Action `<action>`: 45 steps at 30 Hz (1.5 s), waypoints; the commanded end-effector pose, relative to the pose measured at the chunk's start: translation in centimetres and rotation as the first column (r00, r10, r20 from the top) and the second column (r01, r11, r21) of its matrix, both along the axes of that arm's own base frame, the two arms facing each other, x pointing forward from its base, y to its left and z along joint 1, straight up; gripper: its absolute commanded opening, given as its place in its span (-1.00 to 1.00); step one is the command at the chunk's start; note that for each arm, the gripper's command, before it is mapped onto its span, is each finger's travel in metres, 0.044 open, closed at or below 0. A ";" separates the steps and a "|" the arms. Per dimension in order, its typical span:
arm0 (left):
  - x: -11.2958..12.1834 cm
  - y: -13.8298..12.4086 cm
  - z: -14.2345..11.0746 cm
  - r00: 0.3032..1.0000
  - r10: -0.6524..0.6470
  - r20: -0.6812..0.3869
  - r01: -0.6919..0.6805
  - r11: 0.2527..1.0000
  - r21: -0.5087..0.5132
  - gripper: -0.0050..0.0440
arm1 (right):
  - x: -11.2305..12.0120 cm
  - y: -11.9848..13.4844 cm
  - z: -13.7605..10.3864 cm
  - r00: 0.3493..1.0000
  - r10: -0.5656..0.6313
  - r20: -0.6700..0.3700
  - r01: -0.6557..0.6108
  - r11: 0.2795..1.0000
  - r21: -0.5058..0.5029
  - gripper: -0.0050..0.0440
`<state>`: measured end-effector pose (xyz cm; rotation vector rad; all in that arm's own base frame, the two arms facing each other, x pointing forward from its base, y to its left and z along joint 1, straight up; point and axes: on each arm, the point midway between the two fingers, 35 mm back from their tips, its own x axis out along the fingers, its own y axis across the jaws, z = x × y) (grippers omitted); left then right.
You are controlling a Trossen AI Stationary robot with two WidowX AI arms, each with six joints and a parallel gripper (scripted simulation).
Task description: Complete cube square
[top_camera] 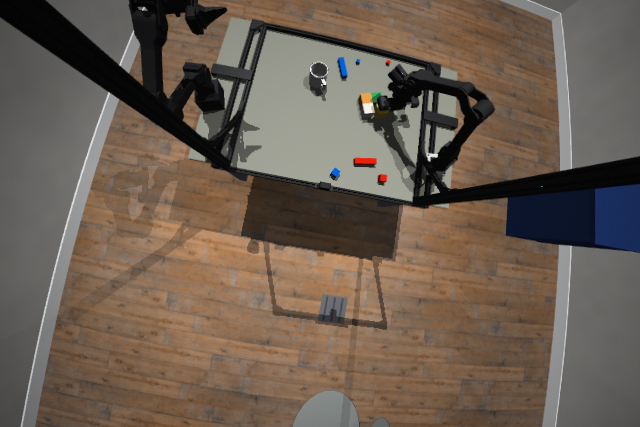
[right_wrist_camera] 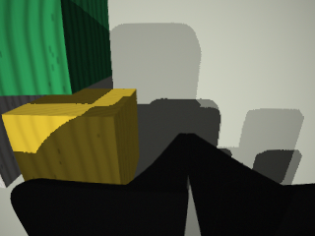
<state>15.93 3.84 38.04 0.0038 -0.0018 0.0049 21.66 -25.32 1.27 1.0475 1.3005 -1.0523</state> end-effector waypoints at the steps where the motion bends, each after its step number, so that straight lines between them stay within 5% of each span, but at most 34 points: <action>1: 0.0 -0.1 0.0 1.000 -0.005 0.000 0.005 1.000 -0.004 0.84 | 0.3 0.1 -0.1 1.000 -0.004 0.000 0.004 1.000 0.004 -0.80; 45: 0.0 -0.1 0.0 1.000 -0.005 0.000 0.005 1.000 -0.004 0.84 | 2.6 0.6 -0.1 1.000 -0.004 0.000 0.004 1.000 0.004 -0.80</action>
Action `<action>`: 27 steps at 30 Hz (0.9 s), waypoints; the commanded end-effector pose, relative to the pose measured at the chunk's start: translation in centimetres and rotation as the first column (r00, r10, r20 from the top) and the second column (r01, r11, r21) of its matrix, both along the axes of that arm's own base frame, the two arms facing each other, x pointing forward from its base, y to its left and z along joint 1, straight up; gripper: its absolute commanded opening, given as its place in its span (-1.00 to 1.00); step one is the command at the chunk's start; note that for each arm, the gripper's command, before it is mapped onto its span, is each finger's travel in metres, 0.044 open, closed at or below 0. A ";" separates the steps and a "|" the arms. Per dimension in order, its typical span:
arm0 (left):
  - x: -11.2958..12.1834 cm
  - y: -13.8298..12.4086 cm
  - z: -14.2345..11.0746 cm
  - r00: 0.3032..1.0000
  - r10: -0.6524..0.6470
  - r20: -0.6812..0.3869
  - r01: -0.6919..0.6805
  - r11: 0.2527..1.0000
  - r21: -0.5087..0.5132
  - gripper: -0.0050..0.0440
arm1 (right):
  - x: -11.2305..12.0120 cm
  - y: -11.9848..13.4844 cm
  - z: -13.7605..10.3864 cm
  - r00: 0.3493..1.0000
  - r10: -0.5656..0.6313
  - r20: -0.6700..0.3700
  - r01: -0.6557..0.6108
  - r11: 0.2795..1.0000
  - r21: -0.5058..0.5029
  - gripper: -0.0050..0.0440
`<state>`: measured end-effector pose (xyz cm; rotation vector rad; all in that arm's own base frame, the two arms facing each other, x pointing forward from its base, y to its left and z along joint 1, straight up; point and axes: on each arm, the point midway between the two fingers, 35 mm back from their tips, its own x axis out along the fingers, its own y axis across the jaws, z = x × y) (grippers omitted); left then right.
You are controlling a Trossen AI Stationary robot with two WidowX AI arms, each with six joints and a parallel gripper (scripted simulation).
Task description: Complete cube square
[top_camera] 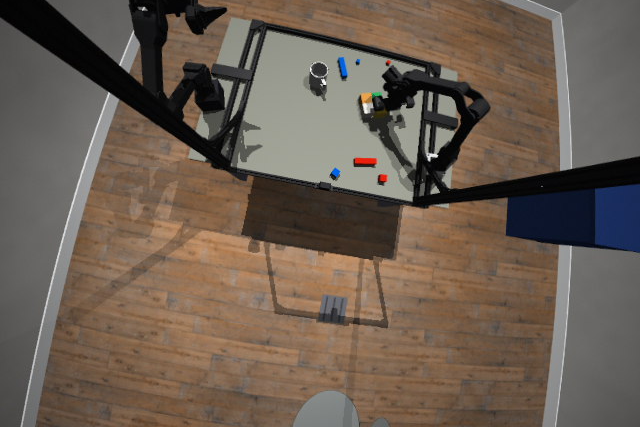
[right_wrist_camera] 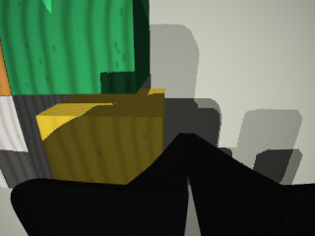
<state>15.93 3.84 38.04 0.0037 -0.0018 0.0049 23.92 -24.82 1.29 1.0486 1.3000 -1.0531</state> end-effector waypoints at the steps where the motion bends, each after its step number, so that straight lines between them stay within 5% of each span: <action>1: 0.0 -0.1 0.0 1.000 -0.005 0.000 0.005 1.000 -0.004 0.84 | 0.4 0.1 -0.1 1.000 -0.003 0.000 0.003 1.000 0.003 -0.80; 20: 0.0 -0.1 0.0 1.000 -0.005 0.000 0.005 1.000 -0.004 0.84 | 0.3 0.0 -0.1 1.000 -0.002 0.000 0.002 1.000 0.003 -0.80; 27: 0.0 -0.1 0.0 1.000 -0.005 0.000 0.005 1.000 -0.004 0.84 | -3.6 -0.8 0.0 1.000 0.001 0.000 -0.001 1.000 0.000 -0.80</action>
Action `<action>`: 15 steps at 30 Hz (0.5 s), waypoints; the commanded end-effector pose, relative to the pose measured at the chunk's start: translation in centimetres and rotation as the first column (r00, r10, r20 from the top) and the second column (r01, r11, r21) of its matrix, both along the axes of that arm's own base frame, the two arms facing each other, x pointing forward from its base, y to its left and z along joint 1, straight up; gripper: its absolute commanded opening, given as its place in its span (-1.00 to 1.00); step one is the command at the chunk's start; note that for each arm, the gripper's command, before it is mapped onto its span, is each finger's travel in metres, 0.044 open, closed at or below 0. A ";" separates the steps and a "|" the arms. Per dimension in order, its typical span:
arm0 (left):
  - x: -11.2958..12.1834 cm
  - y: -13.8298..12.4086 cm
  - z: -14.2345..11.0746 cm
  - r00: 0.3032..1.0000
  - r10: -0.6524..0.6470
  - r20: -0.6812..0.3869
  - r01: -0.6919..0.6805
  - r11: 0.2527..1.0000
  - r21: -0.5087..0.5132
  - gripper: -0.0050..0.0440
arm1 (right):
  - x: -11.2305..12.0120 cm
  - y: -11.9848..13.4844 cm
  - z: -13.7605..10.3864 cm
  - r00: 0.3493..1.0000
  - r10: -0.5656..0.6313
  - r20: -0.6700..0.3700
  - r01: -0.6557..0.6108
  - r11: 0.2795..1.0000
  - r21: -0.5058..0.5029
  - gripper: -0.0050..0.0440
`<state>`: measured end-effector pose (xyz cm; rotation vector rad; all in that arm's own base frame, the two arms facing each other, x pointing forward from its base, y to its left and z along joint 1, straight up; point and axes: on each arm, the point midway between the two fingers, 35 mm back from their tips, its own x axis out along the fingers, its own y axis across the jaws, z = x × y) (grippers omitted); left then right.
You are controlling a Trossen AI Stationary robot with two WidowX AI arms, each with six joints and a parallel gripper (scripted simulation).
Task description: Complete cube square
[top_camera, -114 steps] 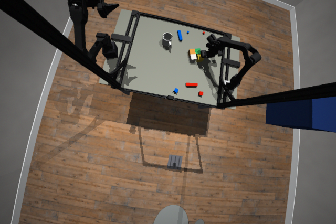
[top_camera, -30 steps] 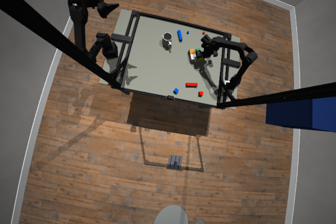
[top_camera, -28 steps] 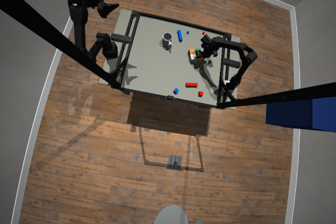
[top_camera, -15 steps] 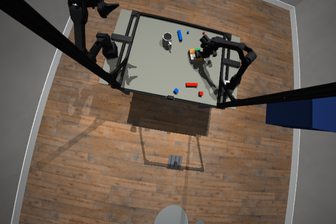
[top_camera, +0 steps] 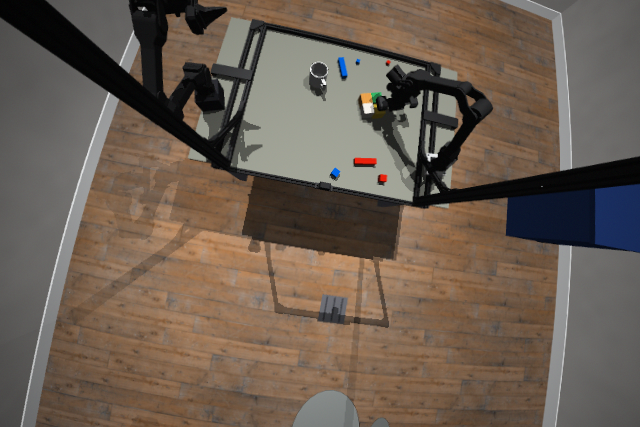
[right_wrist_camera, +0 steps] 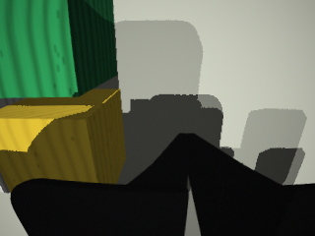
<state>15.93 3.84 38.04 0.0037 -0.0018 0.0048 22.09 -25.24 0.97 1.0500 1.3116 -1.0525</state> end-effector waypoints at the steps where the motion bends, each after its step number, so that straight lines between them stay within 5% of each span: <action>1: 0.0 -0.1 0.0 1.000 -0.005 0.000 0.005 1.000 -0.004 0.84 | -2.1 -0.4 0.3 1.000 -0.001 0.008 0.001 1.000 -0.008 -0.80; 10: 0.0 -0.1 0.0 1.000 -0.005 0.000 0.005 1.000 -0.004 0.84 | -2.1 -0.5 1.7 1.000 -0.004 0.006 0.004 1.000 -0.006 -0.80; 15: 0.0 -0.1 0.0 1.000 -0.005 0.000 0.005 1.000 -0.004 0.84 | -2.0 -0.5 5.2 1.000 -0.012 0.001 0.012 1.000 0.000 -0.80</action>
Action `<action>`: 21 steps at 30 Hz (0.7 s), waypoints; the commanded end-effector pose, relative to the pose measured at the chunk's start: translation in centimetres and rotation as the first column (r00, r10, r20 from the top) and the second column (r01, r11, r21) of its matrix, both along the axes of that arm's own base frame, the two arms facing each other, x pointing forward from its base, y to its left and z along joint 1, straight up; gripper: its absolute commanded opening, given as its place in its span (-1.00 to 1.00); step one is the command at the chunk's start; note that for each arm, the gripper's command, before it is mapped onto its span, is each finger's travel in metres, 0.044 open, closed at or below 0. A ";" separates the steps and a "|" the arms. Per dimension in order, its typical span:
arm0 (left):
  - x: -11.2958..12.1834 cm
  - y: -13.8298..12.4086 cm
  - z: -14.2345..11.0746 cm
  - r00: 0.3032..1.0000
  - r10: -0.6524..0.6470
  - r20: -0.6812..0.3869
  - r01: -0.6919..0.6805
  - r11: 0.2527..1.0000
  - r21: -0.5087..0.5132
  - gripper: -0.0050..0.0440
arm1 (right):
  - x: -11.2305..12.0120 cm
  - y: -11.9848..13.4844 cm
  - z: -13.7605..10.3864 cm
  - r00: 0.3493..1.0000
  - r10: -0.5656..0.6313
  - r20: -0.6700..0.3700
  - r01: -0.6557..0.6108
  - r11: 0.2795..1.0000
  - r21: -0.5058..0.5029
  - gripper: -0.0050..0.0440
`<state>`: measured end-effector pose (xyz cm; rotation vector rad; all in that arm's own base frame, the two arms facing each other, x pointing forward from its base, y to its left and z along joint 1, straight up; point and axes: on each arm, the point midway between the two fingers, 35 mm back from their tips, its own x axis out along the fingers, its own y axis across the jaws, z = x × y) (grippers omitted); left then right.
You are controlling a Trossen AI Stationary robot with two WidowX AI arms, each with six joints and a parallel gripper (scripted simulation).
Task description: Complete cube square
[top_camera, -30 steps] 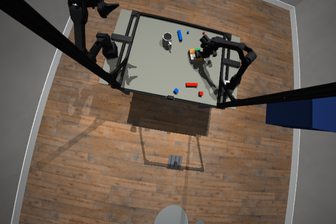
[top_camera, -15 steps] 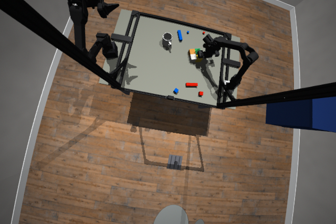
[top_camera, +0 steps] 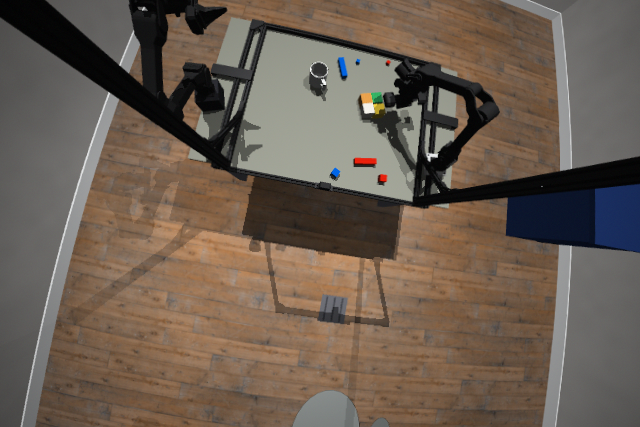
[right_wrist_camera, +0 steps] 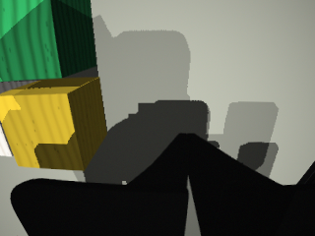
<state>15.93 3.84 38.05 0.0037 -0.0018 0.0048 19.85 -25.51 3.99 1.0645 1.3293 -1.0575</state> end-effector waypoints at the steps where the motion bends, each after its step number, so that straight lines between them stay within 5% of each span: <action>1: 0.0 -0.1 0.0 1.000 -0.005 0.000 0.005 1.000 -0.004 0.84 | 0.3 -0.2 2.2 1.000 -0.003 0.014 0.004 1.000 -0.018 -0.80; 12: 0.0 -0.1 0.0 1.000 -0.005 0.000 0.005 1.000 -0.004 0.84 | 0.8 -0.3 2.2 0.997 0.076 0.011 -0.076 0.997 -0.013 -0.80; 15: 0.0 -0.1 0.0 1.000 -0.005 0.000 0.005 1.000 -0.004 0.84 | 3.3 -0.7 3.9 0.932 0.362 0.015 -0.362 0.932 -0.014 -0.80; 21: 0.0 -0.1 0.0 1.000 -0.005 0.000 0.005 1.000 -0.004 0.84 | 6.3 -0.8 5.9 0.728 0.685 0.019 -0.685 0.728 -0.016 -0.80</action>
